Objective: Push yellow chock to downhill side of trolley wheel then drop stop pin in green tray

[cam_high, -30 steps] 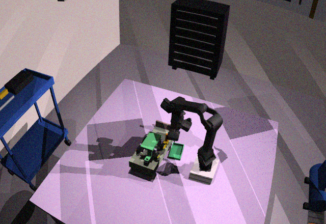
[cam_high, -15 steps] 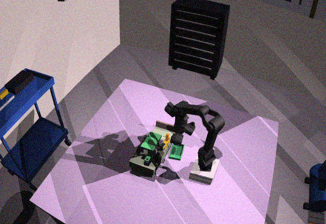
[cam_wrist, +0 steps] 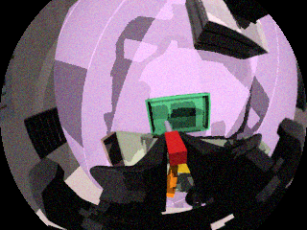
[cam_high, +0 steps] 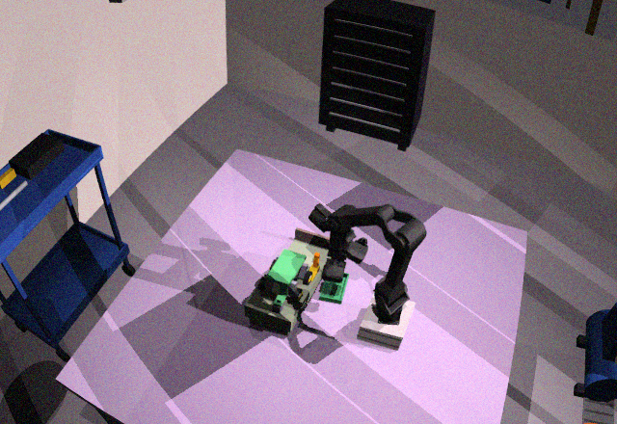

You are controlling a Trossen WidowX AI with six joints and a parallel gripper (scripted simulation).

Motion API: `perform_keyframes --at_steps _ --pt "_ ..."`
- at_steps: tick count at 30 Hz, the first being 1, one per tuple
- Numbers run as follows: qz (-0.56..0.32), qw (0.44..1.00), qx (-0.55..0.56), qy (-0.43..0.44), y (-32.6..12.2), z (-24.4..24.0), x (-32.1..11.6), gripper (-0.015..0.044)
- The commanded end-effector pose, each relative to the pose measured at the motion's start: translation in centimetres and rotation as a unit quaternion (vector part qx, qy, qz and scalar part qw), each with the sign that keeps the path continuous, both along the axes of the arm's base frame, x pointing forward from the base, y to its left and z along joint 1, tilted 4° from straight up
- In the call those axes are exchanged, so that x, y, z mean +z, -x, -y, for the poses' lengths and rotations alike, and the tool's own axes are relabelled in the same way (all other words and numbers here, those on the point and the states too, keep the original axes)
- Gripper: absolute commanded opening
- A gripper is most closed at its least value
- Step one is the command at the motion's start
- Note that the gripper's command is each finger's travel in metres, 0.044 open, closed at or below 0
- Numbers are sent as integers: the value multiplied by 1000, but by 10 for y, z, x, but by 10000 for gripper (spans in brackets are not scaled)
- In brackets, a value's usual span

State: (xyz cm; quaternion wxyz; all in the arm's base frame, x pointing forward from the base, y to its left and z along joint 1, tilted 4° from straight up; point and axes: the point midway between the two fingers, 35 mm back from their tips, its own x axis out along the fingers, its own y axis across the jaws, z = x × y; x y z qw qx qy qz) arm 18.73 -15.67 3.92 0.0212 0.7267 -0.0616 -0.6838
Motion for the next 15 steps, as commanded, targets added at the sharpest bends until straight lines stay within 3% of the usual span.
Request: perform_keyframes --at_steps 1,10,15 --pt "-4 1000 -1 5 1 6 -13 0" --pt "-4 1000 -1 6 1 15 -32 0" --pt "-4 1000 -1 5 1 13 -32 131"
